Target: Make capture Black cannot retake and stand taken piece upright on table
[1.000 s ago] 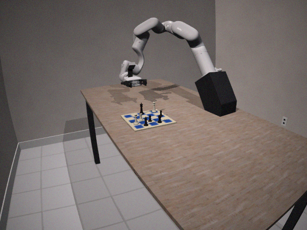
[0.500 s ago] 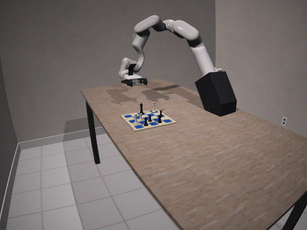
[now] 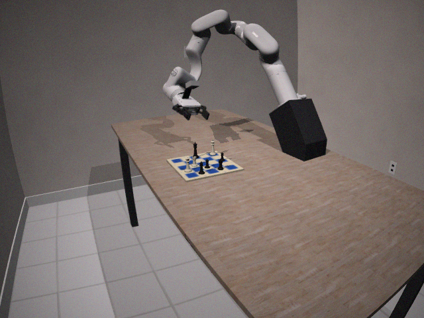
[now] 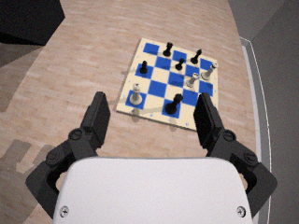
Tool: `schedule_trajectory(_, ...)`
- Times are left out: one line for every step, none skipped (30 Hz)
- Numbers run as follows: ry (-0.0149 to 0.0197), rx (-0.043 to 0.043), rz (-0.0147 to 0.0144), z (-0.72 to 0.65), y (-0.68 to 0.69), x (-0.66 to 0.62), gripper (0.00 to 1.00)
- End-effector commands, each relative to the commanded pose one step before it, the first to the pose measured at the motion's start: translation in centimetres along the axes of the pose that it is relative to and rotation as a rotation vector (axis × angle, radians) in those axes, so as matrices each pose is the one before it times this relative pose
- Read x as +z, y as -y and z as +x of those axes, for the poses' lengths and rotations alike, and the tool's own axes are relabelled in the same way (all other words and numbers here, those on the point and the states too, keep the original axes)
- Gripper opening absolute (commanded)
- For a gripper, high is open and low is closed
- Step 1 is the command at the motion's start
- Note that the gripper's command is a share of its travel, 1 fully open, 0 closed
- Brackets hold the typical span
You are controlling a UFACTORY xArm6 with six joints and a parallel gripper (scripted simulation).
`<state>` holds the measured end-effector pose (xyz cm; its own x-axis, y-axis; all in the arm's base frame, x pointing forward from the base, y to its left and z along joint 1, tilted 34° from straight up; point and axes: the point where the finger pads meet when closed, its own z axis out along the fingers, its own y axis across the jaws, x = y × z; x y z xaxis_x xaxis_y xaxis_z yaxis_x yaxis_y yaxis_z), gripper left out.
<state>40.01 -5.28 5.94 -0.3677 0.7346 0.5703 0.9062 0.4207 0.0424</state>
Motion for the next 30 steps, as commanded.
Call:
schedule_trajectory(0.13175, -0.03918, 0.03940, 0.662, -0.129, 1.427, 1.00)
schedule_trajectory(0.06899, -0.03023, 0.03351, 0.512, -0.030, 0.876, 1.00)
schedule_trajectory(0.00000, 0.00000, 0.00000, 0.000, 0.000, 0.000, 1.00)
schedule_trajectory(0.00000, 0.00000, 0.00000, 0.000, 0.000, 0.000, 1.00)
schedule_trajectory(0.07295, -0.03508, 0.03136, 0.626, -0.128, 0.821, 1.00)
schedule_trajectory(0.00000, 0.00000, 0.00000, 0.000, 0.000, 0.000, 1.00)
schedule_trajectory(0.00000, 0.00000, 0.00000, 0.000, 0.000, 0.000, 1.00)
schedule_trajectory(0.08013, -0.03628, 0.03757, 0.724, -0.155, 0.889, 1.00)
schedule_trajectory(0.00000, 0.00000, 0.00000, 0.000, 0.000, 0.000, 1.00)
schedule_trajectory(0.00000, 0.00000, 0.00000, 0.000, 0.000, 0.000, 1.00)
schedule_trajectory(0.00000, 0.00000, 0.00000, 0.000, 0.000, 0.000, 1.00)
schedule_trajectory(0.06950, -0.03154, 0.03270, 0.671, -0.178, 0.697, 1.00)
schedule_trajectory(0.00000, 0.00000, 0.00000, 0.000, 0.000, 0.000, 1.00)
schedule_trajectory(0.00000, 0.00000, 0.00000, 0.000, 0.000, 0.000, 1.00)
schedule_trajectory(0.06338, -0.03020, 0.02666, 0.681, -0.258, 0.567, 1.00)
schedule_trajectory(0.00000, 0.00000, 0.00000, 0.000, 0.000, 0.000, 1.00)
schedule_trajectory(0.00000, 0.00000, 0.00000, 0.000, 0.000, 0.000, 1.00)
schedule_trajectory(0.00000, 0.00000, 0.00000, 0.000, 0.000, 0.000, 1.00)
schedule_trajectory(0.00000, 0.00000, 0.00000, 0.000, 0.000, 0.000, 1.00)
schedule_trajectory(0.05278, -0.02387, 0.02591, 0.561, -0.193, 0.448, 1.00)
schedule_trajectory(0.00000, 0.00000, 0.00000, 0.000, 0.000, 0.000, 1.00)
schedule_trajectory(0.00000, 0.00000, 0.00000, 0.000, 0.000, 0.000, 1.00)
schedule_trajectory(0.00000, 0.00000, 0.00000, 0.000, 0.000, 0.000, 1.00)
schedule_trajectory(0.04881, -0.02239, 0.02211, 0.541, -0.224, 0.371, 1.00)
schedule_trajectory(0.00000, 0.00000, 0.00000, 0.000, 0.000, 0.000, 1.00)
schedule_trajectory(0.00000, 0.00000, 0.00000, 0.000, 0.000, 0.000, 1.00)
schedule_trajectory(0.00000, 0.00000, 0.00000, 0.000, 0.000, 0.000, 1.00)
schedule_trajectory(0.04624, -0.02278, 0.01775, 0.575, -0.286, 0.302, 1.00)
schedule_trajectory(0.00000, 0.00000, 0.00000, 0.000, 0.000, 0.000, 1.00)
schedule_trajectory(0.00000, 0.00000, 0.00000, 0.000, 0.000, 0.000, 1.00)
